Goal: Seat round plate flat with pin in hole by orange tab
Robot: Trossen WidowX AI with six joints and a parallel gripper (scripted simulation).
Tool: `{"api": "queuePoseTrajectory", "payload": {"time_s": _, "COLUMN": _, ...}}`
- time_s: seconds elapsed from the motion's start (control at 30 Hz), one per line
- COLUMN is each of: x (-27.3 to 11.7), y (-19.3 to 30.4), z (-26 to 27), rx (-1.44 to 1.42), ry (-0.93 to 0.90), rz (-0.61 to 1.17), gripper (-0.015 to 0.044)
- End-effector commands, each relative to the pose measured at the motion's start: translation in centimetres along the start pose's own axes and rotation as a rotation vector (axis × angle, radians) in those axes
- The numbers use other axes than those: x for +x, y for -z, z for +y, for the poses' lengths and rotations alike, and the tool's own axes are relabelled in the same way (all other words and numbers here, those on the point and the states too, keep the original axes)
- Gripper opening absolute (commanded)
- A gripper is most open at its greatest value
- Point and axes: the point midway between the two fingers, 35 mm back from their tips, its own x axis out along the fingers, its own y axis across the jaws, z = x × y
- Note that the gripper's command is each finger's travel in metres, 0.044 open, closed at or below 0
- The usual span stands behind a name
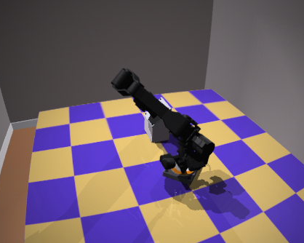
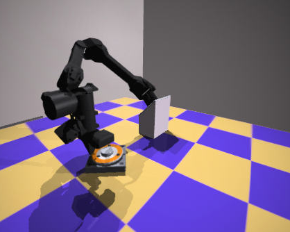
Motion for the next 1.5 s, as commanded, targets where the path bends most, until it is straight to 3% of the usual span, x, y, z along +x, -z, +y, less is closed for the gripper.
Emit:
{"api": "queuePoseTrajectory", "payload": {"time_s": 0.0, "x": 0.1, "y": -0.3, "z": 0.6, "rx": 0.005, "ry": -0.001, "rz": 0.0, "gripper": 0.0}}
{"api": "queuePoseTrajectory", "payload": {"time_s": 1.47, "x": 0.1, "y": -0.2, "z": 4.2, "rx": 0.005, "ry": -0.003, "rz": 0.0, "gripper": 0.0}}
